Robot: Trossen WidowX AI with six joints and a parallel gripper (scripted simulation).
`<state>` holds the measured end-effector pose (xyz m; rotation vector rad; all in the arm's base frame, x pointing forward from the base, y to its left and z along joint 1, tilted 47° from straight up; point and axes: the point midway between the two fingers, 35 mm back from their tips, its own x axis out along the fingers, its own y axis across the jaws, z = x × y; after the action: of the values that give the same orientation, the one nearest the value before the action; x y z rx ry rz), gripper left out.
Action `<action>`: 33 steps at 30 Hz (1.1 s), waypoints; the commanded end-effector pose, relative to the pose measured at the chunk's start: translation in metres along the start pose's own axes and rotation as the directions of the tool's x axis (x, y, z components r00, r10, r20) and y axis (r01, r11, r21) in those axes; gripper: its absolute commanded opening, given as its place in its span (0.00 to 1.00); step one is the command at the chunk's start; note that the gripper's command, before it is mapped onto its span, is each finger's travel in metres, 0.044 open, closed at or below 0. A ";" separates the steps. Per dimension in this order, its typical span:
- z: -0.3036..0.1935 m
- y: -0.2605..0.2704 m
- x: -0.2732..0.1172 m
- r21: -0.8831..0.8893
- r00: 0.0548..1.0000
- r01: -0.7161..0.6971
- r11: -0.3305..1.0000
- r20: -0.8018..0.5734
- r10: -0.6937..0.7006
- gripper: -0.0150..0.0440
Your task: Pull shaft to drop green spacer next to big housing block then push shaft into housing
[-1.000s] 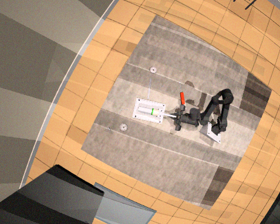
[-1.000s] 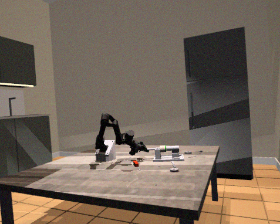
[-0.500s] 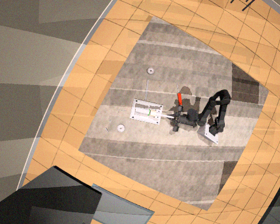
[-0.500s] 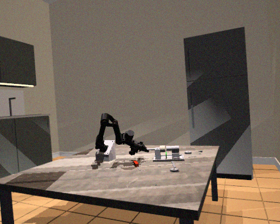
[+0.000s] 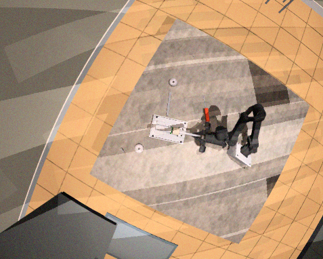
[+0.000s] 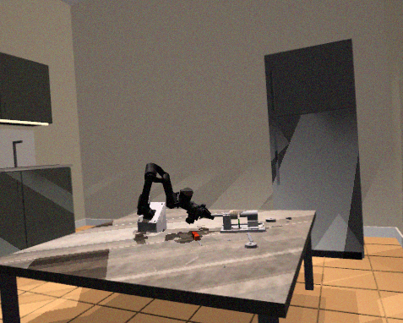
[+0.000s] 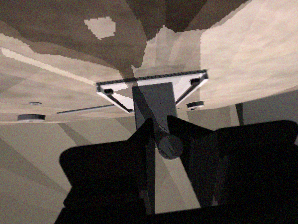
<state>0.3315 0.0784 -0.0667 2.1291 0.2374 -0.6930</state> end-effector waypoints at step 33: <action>-0.005 0.000 0.007 0.003 1.000 -0.001 1.000 0.001 0.001 0.25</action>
<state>0.3366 0.0801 -0.0683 2.1269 0.2366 -0.6975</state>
